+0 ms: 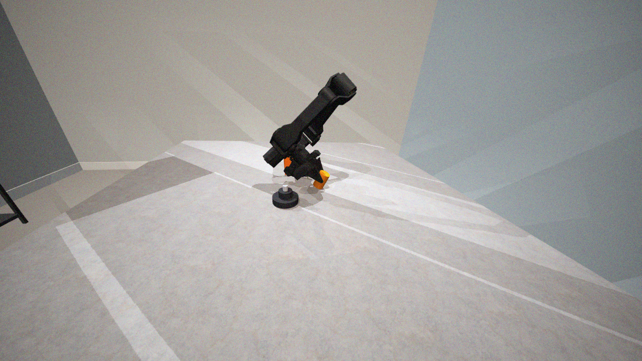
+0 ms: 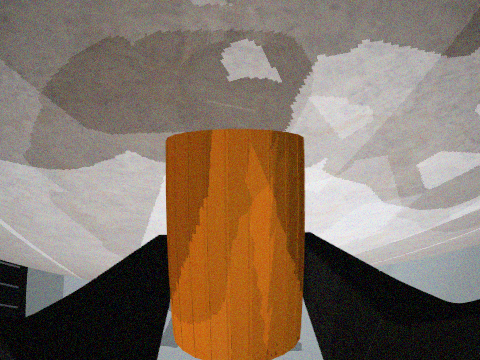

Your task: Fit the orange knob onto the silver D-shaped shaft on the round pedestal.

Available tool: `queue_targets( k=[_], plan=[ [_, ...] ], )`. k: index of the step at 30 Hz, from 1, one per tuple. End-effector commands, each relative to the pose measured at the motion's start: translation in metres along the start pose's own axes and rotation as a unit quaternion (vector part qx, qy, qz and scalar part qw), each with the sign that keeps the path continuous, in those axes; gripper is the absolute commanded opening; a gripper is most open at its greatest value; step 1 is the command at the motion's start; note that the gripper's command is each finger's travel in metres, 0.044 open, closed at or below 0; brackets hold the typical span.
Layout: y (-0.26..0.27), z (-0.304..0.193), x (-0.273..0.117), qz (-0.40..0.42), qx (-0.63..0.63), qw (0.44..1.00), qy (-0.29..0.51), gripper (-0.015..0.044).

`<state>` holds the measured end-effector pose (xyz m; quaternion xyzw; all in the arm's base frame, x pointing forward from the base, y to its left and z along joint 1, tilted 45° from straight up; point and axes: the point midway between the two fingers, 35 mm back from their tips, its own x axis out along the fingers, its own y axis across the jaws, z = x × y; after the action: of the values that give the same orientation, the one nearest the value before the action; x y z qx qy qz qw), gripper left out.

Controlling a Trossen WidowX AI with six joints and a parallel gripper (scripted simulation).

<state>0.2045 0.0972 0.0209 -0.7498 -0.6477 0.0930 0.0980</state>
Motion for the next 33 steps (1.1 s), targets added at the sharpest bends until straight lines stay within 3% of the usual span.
queue_targets(
  k=[1,3,26,33],
  plan=[
    [-0.0001,0.0000,0.0001,0.000,0.001,1.000,0.001,0.0231],
    [-0.0001,0.0000,0.0001,0.000,0.001,1.000,0.001,0.0260],
    [-0.0001,0.0000,0.0001,0.000,0.001,1.000,0.001,0.0260],
    [-0.0001,0.0000,0.0001,0.000,0.001,1.000,0.001,0.0440]
  ],
)
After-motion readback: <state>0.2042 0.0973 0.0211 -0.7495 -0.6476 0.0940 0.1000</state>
